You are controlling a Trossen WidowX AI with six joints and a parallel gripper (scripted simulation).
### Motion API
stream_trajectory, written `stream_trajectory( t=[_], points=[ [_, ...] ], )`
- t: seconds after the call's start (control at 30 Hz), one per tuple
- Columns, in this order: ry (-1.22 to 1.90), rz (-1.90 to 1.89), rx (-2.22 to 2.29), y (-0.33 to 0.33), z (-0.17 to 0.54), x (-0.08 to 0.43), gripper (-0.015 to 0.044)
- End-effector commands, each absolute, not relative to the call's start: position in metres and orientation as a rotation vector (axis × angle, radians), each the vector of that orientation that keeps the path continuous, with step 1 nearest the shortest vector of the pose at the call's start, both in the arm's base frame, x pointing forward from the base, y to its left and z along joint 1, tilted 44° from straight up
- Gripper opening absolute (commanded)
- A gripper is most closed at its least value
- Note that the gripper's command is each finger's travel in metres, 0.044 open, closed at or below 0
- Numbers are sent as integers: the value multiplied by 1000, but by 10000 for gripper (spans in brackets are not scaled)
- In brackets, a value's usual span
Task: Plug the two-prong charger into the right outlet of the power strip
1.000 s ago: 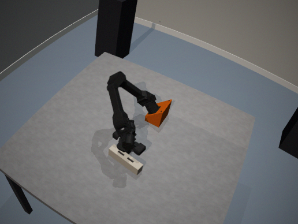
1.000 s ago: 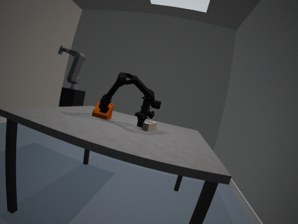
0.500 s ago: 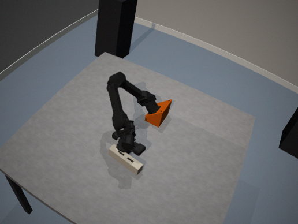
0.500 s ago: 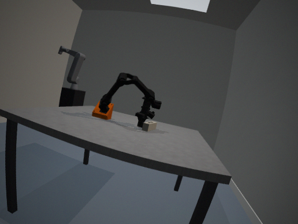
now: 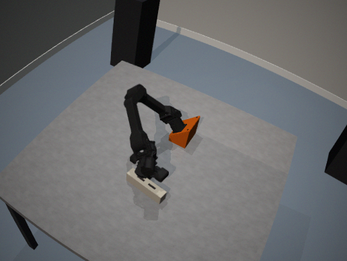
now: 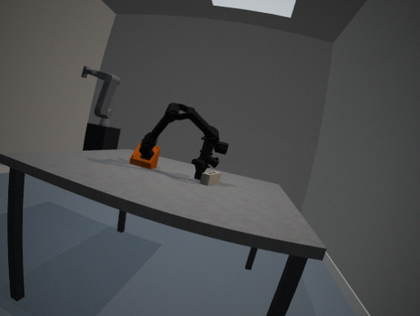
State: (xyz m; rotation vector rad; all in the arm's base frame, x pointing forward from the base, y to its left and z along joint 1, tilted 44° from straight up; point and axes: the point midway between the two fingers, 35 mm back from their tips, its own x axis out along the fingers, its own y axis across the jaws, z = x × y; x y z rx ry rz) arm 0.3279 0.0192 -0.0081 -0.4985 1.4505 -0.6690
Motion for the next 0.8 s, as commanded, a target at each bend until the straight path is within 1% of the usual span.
stream_trajectory(
  t=[0.0,0.77],
  points=[
    [1447,-668,-505,19,-7,330,0],
    [1447,-668,-505,19,-6,338,0]
  ],
)
